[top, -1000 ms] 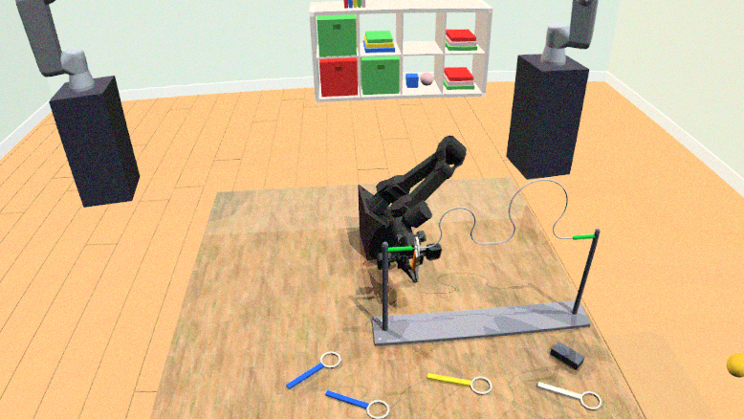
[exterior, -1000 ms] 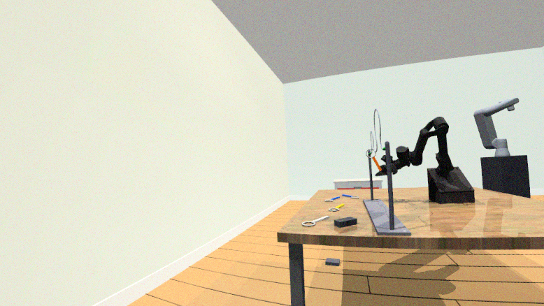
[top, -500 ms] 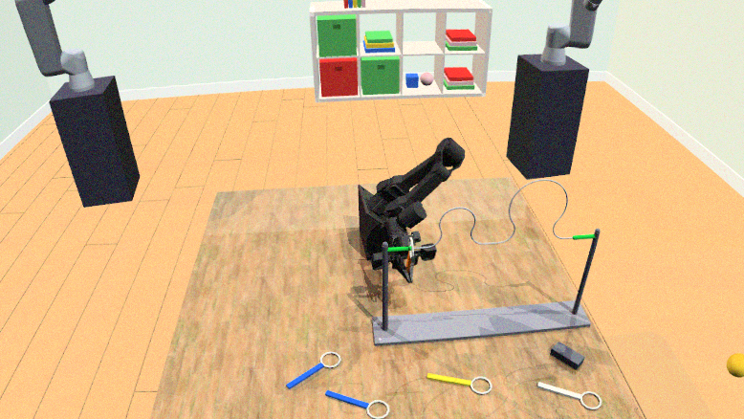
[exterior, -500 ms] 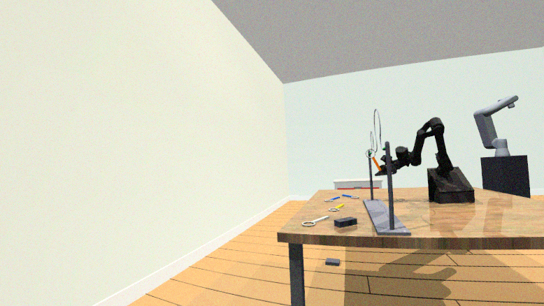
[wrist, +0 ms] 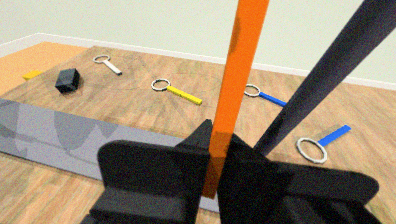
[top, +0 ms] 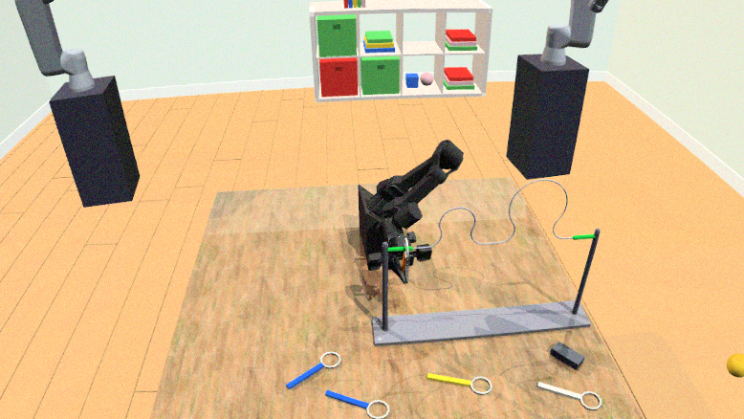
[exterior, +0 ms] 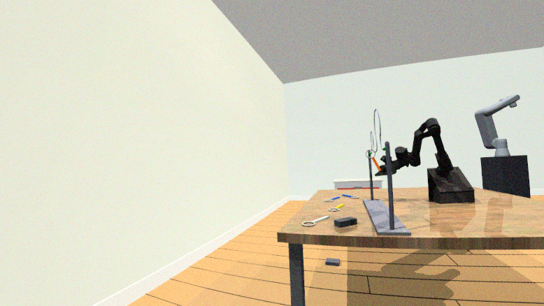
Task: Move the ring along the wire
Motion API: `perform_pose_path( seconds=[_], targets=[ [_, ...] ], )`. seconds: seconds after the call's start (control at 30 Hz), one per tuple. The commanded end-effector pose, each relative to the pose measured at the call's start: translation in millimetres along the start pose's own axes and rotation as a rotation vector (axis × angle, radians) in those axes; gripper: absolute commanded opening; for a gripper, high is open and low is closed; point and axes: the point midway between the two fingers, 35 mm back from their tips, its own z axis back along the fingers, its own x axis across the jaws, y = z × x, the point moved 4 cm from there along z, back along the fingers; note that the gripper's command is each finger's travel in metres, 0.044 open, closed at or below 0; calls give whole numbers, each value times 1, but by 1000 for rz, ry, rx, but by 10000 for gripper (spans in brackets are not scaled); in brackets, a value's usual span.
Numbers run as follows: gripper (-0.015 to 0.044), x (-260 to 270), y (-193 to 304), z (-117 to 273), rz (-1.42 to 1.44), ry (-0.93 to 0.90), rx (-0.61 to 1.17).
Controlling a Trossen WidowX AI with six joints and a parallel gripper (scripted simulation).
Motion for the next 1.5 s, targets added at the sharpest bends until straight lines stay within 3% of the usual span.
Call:
perform_pose_path(
  seconds=[0.0,1.17,1.47],
  targets=[
    [-150,-2,5,-2,1,0,3],
    [-150,-3,16,-7,1,0,3],
    [86,-2,16,-7,5,-4,5]
  ],
)
